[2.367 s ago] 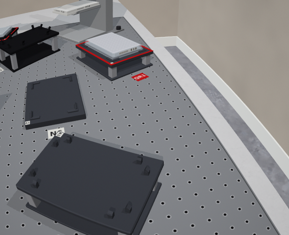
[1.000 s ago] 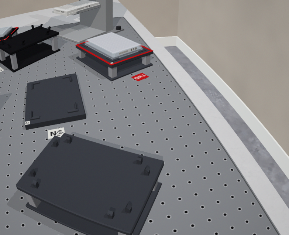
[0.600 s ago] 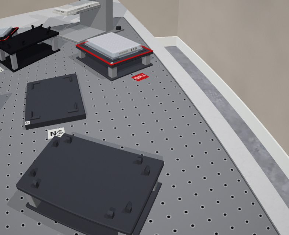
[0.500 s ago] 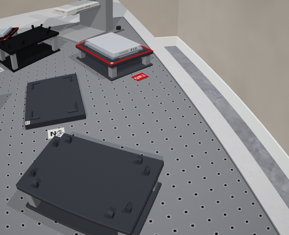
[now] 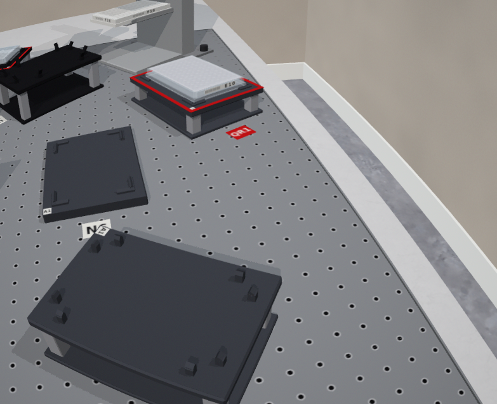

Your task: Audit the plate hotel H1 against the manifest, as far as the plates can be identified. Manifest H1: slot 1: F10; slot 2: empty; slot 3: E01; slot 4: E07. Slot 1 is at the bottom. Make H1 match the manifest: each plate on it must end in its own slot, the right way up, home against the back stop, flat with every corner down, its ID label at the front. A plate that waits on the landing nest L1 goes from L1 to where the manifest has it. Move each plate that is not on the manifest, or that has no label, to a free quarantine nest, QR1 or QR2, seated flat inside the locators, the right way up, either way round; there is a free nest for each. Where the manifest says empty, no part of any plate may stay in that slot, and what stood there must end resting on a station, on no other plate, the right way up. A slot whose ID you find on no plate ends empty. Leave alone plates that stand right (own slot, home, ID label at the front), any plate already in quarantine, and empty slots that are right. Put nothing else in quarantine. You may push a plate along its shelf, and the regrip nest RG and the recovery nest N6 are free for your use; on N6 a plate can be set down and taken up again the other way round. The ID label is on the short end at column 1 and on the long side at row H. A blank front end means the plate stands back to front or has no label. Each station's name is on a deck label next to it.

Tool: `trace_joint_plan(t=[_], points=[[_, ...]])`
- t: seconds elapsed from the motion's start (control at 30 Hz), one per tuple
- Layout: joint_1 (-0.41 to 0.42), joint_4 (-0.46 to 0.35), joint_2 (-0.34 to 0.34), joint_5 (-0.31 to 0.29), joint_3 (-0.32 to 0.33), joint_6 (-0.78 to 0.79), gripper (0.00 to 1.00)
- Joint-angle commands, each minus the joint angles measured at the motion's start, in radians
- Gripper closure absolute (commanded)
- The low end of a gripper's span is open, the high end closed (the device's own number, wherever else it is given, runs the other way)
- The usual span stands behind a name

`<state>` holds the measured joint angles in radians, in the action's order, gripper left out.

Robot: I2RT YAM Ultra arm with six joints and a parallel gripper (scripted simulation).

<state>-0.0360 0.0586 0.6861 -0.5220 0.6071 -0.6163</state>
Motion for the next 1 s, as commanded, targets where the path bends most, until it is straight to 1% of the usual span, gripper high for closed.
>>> trace_joint_plan(t=[0.0, 0.17, 0.23, 0.47, 0.97], points=[[0.012, -0.011, -0.032, -0.003, -0.005, 0.001, 1.00], [0.026, -0.034, -0.073, -0.017, -0.023, 0.001, 1.00], [0.026, -0.034, -0.073, -0.017, -0.023, 0.001, 1.00], [0.046, -0.066, -0.127, -0.037, -0.046, 0.001, 1.00], [0.046, -0.066, -0.126, -0.037, -0.045, 0.001, 1.00]])
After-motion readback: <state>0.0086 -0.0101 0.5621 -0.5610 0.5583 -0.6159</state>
